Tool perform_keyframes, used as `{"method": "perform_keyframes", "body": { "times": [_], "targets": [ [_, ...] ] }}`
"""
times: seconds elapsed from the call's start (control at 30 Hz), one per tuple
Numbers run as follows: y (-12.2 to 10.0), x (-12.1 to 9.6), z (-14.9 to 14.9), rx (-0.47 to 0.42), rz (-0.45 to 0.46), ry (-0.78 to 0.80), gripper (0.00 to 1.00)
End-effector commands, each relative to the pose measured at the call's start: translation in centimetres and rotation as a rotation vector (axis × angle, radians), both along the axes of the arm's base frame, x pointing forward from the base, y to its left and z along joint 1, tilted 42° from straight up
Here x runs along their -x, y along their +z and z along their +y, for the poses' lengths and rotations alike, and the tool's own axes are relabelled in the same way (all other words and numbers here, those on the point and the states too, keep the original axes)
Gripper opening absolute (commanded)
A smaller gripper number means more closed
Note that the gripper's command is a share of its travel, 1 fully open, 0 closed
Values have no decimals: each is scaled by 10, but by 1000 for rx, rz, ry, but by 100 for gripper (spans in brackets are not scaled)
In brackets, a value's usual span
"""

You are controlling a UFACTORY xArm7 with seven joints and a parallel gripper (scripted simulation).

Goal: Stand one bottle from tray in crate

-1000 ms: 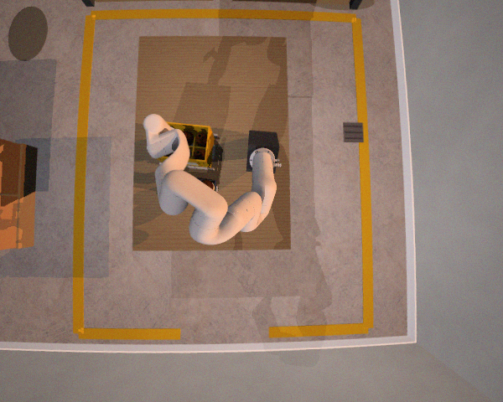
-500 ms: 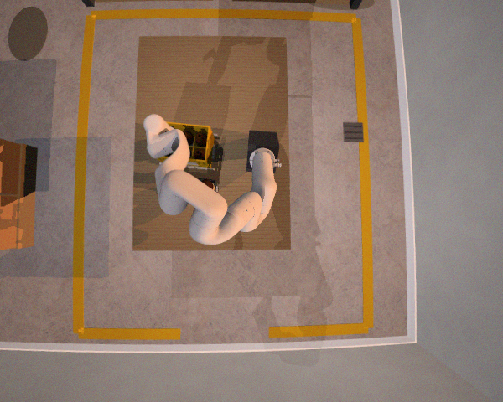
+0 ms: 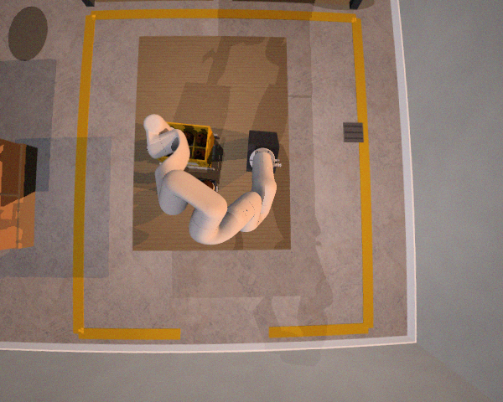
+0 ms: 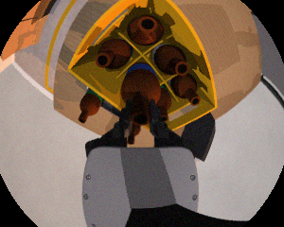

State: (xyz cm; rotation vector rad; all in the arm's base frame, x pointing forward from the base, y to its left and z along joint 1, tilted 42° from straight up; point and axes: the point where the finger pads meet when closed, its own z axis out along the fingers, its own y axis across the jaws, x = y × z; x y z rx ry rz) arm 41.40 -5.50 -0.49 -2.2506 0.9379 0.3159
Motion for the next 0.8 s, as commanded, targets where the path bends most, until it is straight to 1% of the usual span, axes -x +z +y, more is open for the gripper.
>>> {"method": "perform_keyframes", "body": {
  "times": [0.0, 0.3, 0.77],
  "targets": [
    [0, -1, -1, 3, -3, -3, 0],
    [-3, -1, 2, 3, -3, -3, 0],
    [-15, -2, 12, 3, -3, -3, 0]
  ]
}}
